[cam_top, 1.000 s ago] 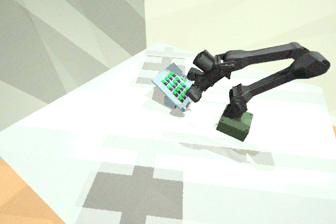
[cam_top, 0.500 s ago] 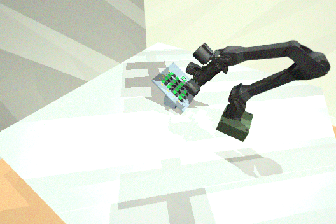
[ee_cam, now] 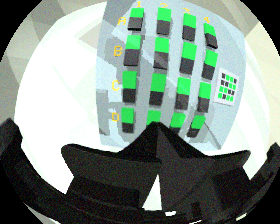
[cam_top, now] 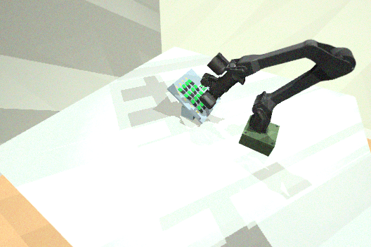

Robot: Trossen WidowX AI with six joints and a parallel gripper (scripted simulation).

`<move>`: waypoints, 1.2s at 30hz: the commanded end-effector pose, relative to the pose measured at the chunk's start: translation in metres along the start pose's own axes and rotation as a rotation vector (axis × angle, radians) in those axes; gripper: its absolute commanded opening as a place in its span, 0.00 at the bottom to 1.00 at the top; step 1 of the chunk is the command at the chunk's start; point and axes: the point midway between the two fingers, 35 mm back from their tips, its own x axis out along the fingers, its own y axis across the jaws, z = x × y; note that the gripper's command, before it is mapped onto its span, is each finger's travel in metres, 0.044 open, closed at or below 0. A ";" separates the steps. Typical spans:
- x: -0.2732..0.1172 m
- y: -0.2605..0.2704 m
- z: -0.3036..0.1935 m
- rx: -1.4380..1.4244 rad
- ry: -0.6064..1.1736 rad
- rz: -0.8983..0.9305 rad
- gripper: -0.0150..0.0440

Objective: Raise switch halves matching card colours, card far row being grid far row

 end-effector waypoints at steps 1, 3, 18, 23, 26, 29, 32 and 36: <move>0.006 0.000 -0.003 -0.007 0.008 0.002 0.25; 0.007 0.000 -0.003 -0.007 0.008 0.003 0.25; 0.019 0.000 -0.003 -0.007 0.008 0.003 0.25; 0.019 0.000 -0.003 -0.007 0.008 0.003 0.25; 0.019 0.000 -0.003 -0.007 0.008 0.003 0.25; 0.019 0.000 -0.003 -0.007 0.008 0.003 0.25; 0.019 0.000 -0.003 -0.007 0.008 0.003 0.25; 0.019 0.000 -0.003 -0.007 0.008 0.003 0.25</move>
